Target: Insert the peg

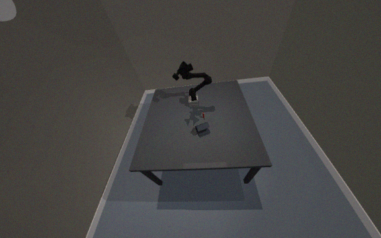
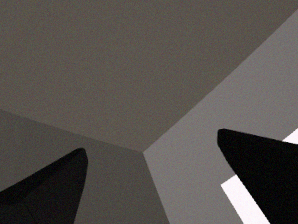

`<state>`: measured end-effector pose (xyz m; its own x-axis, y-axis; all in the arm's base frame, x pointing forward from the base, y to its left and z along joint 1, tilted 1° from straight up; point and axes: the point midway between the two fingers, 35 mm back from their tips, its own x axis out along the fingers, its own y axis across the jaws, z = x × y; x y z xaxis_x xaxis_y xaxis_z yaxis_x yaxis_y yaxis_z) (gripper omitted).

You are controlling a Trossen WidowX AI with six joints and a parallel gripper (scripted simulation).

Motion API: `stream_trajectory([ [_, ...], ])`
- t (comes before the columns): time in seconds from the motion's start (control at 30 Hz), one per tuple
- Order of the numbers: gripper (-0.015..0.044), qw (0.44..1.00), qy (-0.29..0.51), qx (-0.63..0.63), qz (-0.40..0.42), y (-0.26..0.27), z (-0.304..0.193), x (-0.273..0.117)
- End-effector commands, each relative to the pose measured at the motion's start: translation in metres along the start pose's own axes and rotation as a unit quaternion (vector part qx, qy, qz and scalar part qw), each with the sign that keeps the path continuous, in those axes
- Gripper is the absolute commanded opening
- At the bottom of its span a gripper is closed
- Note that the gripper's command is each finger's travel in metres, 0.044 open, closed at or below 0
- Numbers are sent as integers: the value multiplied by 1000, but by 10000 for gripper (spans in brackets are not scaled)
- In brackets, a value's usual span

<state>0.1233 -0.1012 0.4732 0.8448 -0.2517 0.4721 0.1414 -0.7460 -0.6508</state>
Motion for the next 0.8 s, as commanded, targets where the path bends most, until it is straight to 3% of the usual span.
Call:
stream_trajectory([
  [0.0,426,1000,0,1,0,0,0,0],
  [0.77,440,993,1,120,16,52,-10,32],
])
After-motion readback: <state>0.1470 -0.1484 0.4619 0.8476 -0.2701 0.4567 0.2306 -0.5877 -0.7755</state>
